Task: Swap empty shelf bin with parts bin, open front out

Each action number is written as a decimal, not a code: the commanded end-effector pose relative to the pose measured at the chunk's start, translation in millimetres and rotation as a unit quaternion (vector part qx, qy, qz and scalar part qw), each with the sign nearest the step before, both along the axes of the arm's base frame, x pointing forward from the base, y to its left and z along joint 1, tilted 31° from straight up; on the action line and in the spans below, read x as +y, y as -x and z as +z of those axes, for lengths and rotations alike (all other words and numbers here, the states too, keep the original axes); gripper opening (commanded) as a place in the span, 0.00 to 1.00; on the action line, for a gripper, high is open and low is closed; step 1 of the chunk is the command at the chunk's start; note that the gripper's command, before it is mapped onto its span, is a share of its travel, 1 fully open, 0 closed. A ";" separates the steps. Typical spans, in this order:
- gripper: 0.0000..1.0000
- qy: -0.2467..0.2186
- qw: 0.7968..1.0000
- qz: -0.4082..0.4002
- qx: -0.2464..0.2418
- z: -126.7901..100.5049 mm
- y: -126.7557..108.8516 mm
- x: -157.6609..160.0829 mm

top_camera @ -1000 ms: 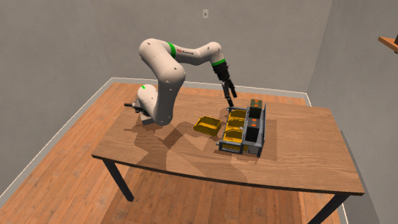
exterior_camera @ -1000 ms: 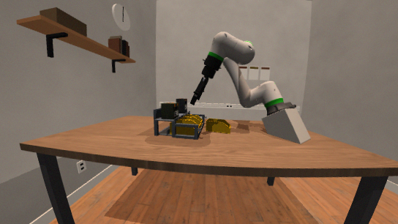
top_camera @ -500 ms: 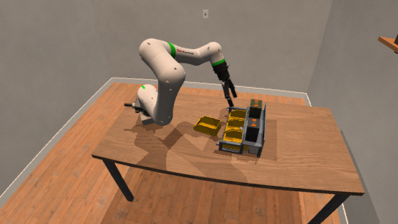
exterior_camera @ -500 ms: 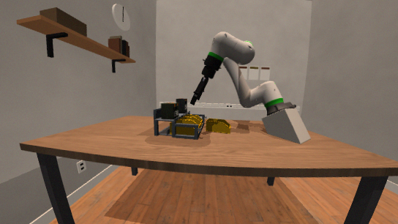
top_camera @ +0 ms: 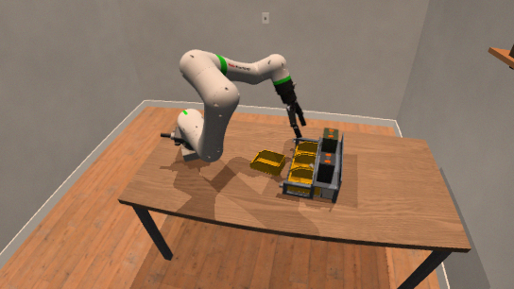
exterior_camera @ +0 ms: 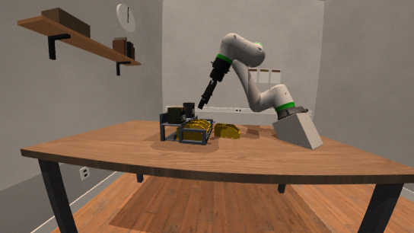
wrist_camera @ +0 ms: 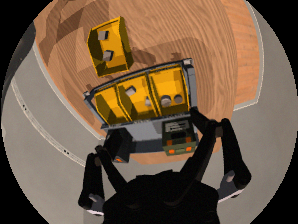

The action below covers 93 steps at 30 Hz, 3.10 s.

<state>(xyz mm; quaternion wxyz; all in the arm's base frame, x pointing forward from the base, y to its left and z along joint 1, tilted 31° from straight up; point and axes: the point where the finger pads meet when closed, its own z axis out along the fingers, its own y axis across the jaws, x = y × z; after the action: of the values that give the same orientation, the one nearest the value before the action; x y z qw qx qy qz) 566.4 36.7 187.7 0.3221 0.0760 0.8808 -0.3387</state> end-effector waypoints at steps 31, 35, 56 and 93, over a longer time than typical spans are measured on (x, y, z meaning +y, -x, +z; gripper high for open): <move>0.10 0.000 1.000 0.000 -0.001 0.7 -0.3 0.6; 0.10 0.000 1.000 0.000 -0.001 0.7 -0.3 0.6; 0.10 0.000 1.000 0.000 -0.001 0.7 -0.3 0.6; 0.10 -0.115 0.983 -0.051 0.136 0.7 -0.3 0.6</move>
<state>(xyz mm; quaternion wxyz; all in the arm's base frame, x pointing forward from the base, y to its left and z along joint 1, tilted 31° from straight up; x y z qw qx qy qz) 566.2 37.9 187.4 0.2016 0.1036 0.9353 -0.2719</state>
